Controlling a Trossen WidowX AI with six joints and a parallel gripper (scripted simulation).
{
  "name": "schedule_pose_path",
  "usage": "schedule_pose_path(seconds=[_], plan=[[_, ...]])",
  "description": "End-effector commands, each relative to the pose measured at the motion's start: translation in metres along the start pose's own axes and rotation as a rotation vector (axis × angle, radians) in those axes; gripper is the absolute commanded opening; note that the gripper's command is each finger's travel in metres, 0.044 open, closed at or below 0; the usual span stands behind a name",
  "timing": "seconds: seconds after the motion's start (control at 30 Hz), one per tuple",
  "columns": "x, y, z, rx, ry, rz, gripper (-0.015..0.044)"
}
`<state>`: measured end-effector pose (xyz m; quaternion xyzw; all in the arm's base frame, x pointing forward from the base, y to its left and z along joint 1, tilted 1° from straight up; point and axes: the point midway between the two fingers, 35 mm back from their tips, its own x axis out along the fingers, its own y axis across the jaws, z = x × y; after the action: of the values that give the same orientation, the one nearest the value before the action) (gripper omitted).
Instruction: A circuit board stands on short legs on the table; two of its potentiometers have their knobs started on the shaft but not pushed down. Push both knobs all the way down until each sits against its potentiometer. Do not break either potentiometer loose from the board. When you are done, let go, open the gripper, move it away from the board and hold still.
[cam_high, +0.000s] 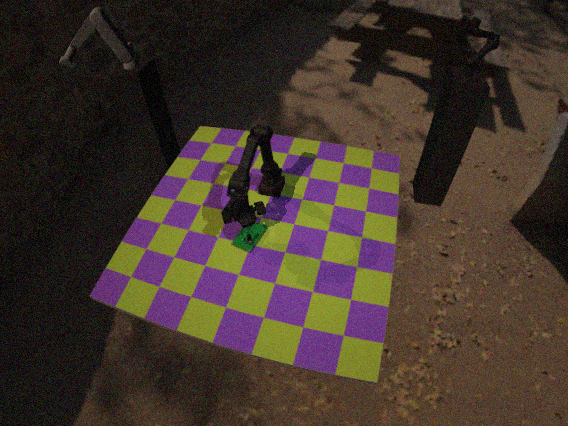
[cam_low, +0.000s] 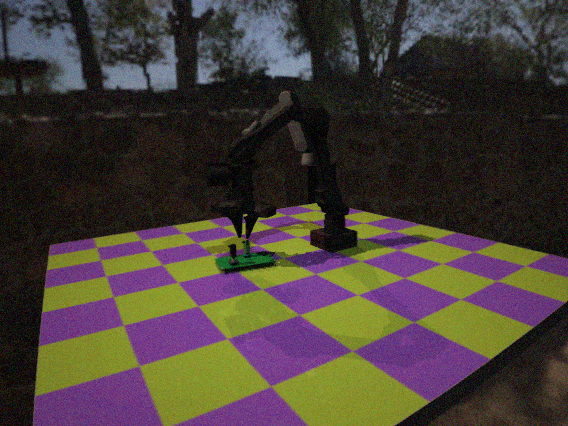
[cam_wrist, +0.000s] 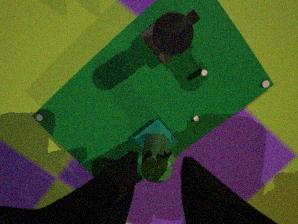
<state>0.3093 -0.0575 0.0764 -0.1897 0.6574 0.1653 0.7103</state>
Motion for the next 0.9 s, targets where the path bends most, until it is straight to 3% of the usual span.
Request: schedule_pose_path(seconds=[0.0, 0.03, 0.87], plan=[[-0.008, 0.001, 0.016, 0.052, -0.043, -0.027, 0.0026], [-0.009, 0.001, 0.016, 0.080, -0.043, -0.026, 0.0000], [-0.019, -0.001, 0.030, 0.942, -0.031, 0.001, 0.0000]])
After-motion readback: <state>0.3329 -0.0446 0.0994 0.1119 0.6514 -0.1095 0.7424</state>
